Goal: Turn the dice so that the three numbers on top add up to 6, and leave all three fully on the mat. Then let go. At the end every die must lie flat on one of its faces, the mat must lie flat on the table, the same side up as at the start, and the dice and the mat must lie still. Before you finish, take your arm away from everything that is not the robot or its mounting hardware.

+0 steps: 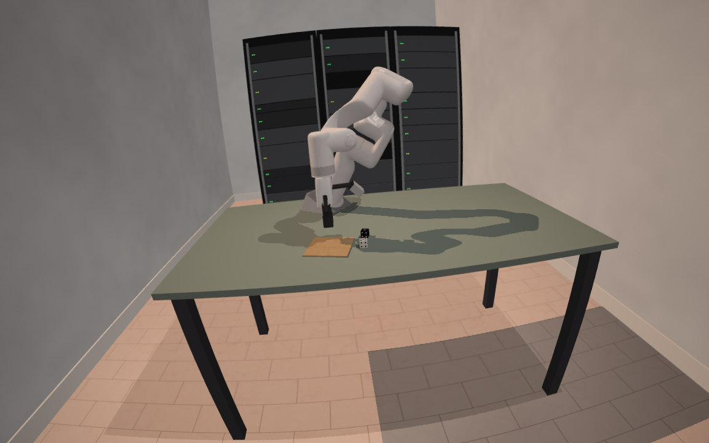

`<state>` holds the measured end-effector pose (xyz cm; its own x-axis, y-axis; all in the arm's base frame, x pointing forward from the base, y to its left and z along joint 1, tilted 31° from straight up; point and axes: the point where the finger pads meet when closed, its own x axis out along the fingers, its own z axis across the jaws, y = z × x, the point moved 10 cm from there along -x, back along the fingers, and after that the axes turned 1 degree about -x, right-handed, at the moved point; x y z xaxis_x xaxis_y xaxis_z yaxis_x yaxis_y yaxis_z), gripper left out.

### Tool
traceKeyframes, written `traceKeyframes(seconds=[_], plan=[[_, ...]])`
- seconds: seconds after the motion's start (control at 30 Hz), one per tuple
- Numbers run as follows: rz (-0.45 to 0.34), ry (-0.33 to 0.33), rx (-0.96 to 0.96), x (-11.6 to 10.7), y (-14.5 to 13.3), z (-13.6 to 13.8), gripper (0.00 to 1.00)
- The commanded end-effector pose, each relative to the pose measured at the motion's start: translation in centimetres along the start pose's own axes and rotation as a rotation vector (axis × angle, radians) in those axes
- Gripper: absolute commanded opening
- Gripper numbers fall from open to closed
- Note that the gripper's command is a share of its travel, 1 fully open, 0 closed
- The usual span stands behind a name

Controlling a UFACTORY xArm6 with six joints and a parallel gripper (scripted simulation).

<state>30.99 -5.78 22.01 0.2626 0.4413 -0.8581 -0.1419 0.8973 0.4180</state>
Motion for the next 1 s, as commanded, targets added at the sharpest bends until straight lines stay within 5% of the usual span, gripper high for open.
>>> traceKeyframes(seconds=[0.0,0.3,0.97], plan=[[0.000,-0.006,-0.002,2.1,-0.1,0.3,0.21],[0.000,-0.006,-0.002,4.4,-0.1,0.3,0.21],[0.000,-0.006,-0.002,4.5,-0.1,0.3,0.21]])
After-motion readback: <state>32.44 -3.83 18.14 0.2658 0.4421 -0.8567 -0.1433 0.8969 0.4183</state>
